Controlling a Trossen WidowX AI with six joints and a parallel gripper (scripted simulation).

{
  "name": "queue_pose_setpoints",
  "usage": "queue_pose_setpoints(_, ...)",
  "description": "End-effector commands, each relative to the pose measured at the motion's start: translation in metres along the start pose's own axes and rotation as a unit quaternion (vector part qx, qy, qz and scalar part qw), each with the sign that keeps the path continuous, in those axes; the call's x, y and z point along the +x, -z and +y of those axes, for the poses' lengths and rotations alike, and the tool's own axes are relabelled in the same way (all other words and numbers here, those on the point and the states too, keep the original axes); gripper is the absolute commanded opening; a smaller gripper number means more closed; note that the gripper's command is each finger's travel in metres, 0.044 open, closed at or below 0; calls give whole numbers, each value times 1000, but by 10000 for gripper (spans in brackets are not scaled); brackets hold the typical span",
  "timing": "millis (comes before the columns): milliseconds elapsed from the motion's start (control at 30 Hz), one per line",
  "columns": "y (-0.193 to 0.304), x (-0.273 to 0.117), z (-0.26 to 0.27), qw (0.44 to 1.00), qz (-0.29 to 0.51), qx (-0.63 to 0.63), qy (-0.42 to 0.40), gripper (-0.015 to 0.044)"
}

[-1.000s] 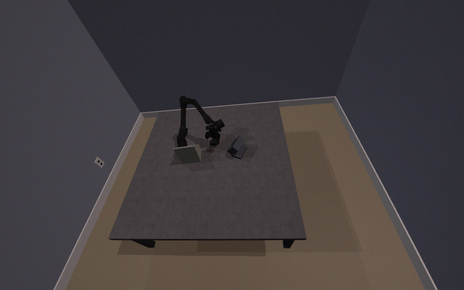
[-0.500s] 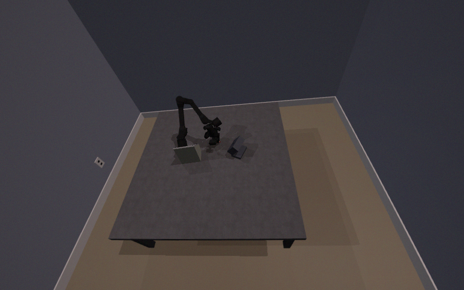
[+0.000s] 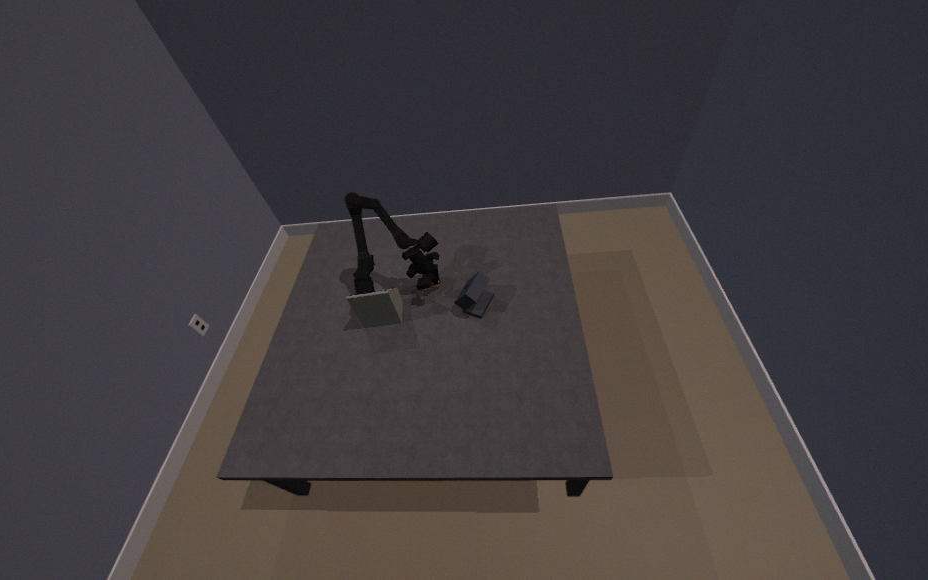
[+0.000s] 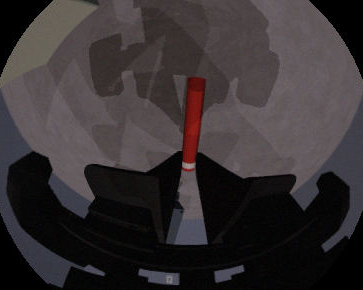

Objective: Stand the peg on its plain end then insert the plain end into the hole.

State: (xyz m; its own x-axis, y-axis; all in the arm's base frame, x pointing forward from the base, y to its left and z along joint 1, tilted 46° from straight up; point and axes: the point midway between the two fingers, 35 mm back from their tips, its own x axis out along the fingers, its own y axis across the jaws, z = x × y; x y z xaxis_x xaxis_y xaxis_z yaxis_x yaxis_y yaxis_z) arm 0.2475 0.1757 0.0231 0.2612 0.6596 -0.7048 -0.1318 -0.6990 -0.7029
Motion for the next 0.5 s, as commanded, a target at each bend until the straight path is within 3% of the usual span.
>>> queue_pose_setpoints(0, 1, -4, 0, 1000, 21, 1, 0, 49)
queue_pose_setpoints(467, 2, -12, 0, 997, 82, 1, 0, 49)
